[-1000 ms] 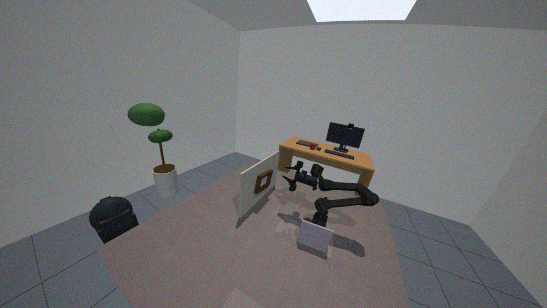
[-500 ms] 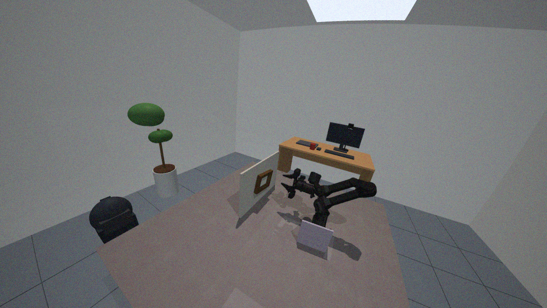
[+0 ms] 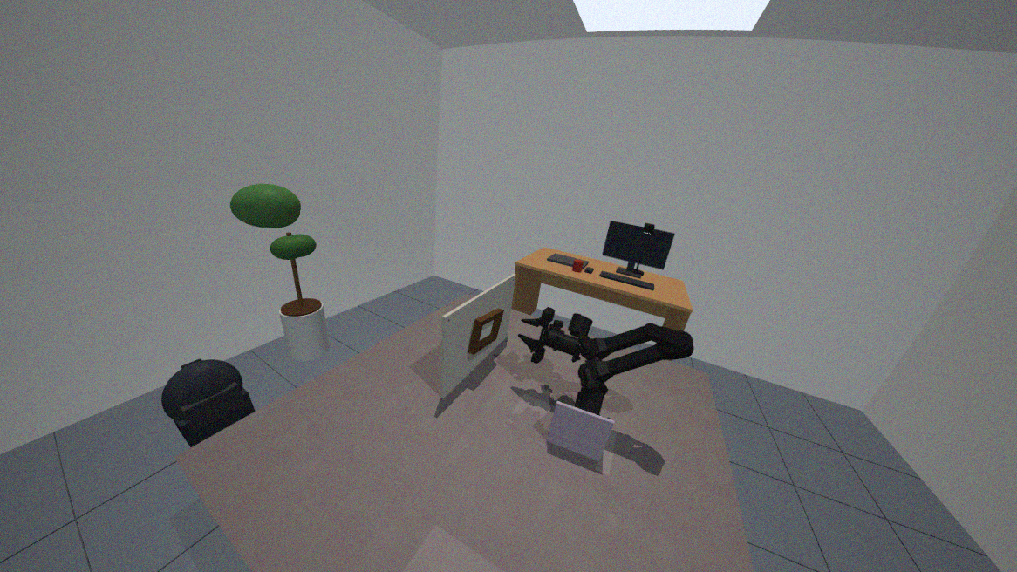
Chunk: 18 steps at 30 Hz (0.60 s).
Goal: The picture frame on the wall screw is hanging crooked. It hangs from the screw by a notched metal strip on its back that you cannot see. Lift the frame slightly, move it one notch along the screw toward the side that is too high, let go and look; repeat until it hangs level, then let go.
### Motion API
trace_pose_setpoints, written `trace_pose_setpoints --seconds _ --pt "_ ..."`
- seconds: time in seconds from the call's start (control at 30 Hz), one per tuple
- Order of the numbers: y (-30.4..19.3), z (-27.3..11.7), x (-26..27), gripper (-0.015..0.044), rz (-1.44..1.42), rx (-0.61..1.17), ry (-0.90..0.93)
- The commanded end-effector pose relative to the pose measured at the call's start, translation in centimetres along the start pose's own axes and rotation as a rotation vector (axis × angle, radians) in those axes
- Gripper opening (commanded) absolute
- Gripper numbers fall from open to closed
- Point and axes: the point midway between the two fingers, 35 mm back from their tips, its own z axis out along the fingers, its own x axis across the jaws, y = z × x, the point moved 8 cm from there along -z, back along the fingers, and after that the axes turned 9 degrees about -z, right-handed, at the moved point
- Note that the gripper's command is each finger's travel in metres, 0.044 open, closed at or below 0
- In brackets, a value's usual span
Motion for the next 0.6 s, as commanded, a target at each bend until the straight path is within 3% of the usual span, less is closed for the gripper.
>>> trace_pose_setpoints --seconds 0.0,0.43,0.57 --pt "0.2 0.7 0.1 0.0260 -0.003 0.005 0.000" --pt "0.0 7.6 0.0 0.0260 -0.002 0.002 0.002" --pt "-0.1 7.9 -0.1 0.0260 -0.002 0.002 0.002"
